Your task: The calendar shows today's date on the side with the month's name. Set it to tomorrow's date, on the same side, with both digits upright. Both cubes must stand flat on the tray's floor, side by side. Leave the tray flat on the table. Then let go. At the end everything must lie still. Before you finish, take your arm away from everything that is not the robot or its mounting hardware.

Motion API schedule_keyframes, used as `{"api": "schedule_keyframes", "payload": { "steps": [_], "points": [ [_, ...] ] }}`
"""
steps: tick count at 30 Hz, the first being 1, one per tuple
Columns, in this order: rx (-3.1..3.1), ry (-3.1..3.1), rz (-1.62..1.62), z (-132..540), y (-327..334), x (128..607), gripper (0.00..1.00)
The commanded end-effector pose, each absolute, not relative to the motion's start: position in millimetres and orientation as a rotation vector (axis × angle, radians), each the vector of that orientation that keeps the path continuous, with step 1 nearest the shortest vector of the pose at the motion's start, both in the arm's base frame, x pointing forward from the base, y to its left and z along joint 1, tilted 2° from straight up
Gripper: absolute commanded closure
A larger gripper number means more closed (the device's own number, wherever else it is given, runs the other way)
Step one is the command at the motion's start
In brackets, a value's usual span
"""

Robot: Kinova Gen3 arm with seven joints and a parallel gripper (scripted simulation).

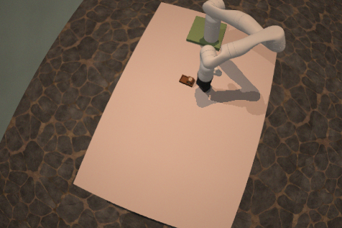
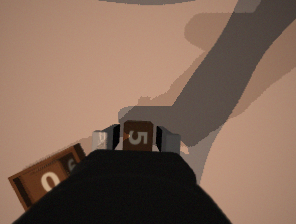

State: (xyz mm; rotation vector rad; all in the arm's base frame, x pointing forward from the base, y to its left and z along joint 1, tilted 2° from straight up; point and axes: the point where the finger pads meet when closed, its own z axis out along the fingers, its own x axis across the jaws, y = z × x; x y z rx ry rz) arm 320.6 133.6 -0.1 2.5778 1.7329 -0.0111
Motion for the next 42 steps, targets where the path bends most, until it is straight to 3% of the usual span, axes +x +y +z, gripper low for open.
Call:
{"api": "schedule_keyframes", "payload": {
  "steps": [1, 10, 11, 42],
  "points": [
    [2.578, 1.733, -0.009, 0.3, 133.8, 320.9, 0.10],
    [2.578, 1.733, -0.009, 0.3, 133.8, 320.9, 0.10],
    [2.578, 1.733, -0.009, 0.3, 133.8, 320.9, 0.40],
    [2.578, 1.733, -0.009, 0.3, 133.8, 320.9, 0.40]
  ]
}}
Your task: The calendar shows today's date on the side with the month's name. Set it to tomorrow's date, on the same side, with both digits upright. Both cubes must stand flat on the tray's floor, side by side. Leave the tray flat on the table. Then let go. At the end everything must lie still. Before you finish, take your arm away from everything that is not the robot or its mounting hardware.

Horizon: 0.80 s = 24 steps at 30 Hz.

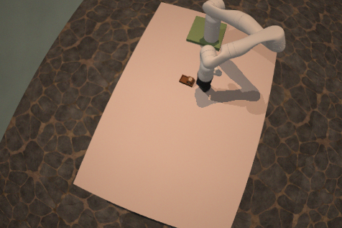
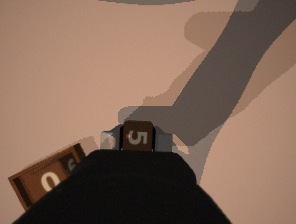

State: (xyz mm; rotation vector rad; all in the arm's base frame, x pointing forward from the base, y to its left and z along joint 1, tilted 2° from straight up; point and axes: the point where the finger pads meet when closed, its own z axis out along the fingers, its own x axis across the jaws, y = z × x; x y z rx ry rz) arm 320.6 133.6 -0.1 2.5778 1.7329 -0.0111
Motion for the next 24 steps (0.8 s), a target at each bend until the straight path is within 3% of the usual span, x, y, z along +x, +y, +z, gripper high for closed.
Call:
{"api": "schedule_keyframes", "payload": {
  "steps": [1, 15, 24],
  "points": [
    [2.578, 1.733, -0.009, 0, 134, 321, 0.40],
    [2.578, 1.733, -0.009, 32, 135, 320, 0.40],
    [2.578, 1.733, -0.009, 88, 137, 320, 0.40]
  ]
}}
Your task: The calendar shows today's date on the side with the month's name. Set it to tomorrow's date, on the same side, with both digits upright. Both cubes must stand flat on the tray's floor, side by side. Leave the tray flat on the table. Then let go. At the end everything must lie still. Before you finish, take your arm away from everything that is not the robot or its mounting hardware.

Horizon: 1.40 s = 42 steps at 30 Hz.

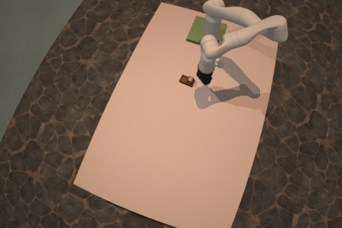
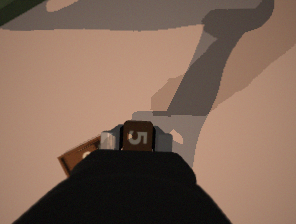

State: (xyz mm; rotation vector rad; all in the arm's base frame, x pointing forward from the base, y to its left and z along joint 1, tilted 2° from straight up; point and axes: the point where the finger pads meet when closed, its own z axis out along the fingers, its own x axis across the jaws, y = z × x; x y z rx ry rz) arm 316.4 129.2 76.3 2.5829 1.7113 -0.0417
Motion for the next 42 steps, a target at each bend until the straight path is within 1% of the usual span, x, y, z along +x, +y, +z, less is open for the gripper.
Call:
{"api": "schedule_keyframes", "payload": {
  "steps": [1, 26, 42],
  "points": [
    [2.578, 1.733, -0.009, 91.9, 136.8, 319.6, 0.40],
    [2.563, 1.756, -0.010, 100.2, 136.8, 318.9, 0.40],
    [2.370, 2.015, -0.025, 100.0, 133.9, 313.7, 0.40]
  ]
}}
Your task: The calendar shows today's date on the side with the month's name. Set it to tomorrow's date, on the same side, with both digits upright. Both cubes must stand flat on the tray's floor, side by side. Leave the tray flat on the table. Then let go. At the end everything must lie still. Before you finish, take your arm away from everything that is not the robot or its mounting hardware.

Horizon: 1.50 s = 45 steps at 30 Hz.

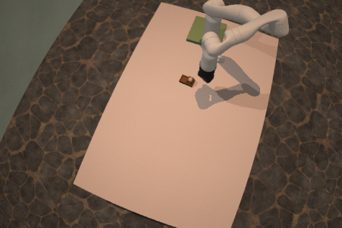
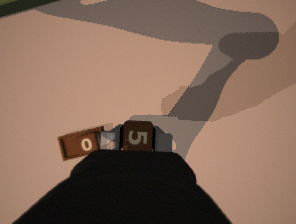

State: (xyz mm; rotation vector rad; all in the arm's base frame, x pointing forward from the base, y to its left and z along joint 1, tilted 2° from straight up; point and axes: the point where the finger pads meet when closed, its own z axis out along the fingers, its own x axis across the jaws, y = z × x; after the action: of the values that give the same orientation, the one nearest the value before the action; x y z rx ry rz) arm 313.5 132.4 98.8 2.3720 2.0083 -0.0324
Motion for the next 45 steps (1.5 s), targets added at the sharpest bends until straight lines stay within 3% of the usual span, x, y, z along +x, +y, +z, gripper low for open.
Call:
{"api": "schedule_keyframes", "payload": {
  "steps": [1, 28, 45],
  "points": [
    [2.345, 2.045, -0.026, 100.0, 133.6, 313.1, 0.40],
    [1.133, 2.919, -0.059, 99.9, 125.9, 306.5, 0.40],
    [0.270, 3.121, -0.056, 100.6, 131.8, 313.4, 0.40]
  ]
}}
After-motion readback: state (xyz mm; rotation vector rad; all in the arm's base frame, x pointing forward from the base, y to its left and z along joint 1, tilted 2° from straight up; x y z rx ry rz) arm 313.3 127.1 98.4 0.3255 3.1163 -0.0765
